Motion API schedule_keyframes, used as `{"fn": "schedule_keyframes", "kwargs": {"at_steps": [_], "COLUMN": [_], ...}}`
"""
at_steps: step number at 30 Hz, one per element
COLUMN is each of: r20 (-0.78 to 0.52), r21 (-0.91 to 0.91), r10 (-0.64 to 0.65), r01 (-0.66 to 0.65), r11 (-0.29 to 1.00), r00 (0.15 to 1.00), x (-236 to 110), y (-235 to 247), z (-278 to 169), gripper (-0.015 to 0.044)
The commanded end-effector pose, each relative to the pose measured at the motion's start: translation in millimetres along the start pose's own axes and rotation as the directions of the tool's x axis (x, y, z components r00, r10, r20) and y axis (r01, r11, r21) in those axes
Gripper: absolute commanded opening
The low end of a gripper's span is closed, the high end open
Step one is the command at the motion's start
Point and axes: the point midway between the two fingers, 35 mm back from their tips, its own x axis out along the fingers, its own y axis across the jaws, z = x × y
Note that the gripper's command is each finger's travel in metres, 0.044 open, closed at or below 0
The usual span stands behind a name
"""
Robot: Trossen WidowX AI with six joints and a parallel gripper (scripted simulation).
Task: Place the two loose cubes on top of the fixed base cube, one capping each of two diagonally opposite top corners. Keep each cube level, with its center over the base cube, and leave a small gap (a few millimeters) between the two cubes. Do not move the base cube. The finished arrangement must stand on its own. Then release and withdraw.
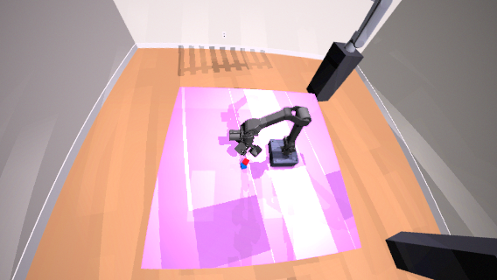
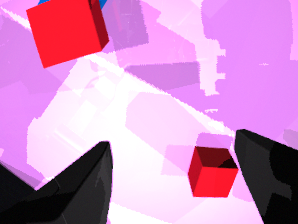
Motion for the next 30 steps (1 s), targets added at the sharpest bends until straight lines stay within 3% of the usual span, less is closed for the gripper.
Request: {"fn": "schedule_keyframes", "kwargs": {"at_steps": [1,9,14,21,30], "r20": [0.004,-0.001,-0.001,-0.002,-0.002], "r21": [0.059,0.194,0.206,0.205,0.205], "r10": [-0.005,-0.01,-0.011,-0.011,-0.01], "r01": [0.005,0.01,0.011,0.011,0.011], "r11": [0.998,0.981,0.979,0.979,0.979], "r00": [1.0,1.0,1.0,1.0,1.0], "x": [-10,-25,-25,34,51], "y": [-16,-40,-42,-43,-42], "z": [-24,-80,-85,-85,-85], "gripper": [0.0265,0.0265,0.0265,0.0265,0.0265]}}
